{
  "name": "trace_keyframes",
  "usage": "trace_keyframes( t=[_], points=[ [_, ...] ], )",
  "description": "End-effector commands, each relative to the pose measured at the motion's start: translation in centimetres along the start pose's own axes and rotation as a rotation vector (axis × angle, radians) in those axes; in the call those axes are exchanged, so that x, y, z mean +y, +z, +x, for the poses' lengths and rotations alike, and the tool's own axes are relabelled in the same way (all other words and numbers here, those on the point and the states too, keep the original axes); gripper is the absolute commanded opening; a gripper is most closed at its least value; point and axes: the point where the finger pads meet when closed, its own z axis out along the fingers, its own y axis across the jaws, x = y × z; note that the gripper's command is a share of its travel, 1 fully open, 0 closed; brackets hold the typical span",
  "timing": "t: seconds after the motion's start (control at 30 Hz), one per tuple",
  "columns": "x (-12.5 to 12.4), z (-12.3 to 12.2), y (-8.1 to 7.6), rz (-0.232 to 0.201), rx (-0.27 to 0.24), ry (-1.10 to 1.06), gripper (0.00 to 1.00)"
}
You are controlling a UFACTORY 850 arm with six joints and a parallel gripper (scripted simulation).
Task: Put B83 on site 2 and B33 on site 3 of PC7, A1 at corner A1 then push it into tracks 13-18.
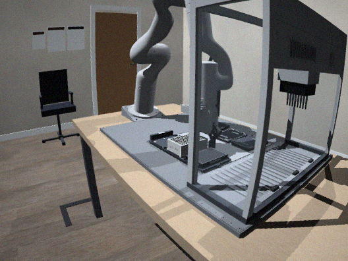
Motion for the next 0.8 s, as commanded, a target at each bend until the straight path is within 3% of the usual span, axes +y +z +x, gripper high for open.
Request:
trace_keyframes(
  t=[0.0, 0.77],
  points=[
    [-0.11, 0.32, -0.08, 0.002, 0.000, 0.000, 1.00],
    [-0.11, 1.27, -0.08, 0.002, 0.000, 0.000, 1.00]
  ],
)
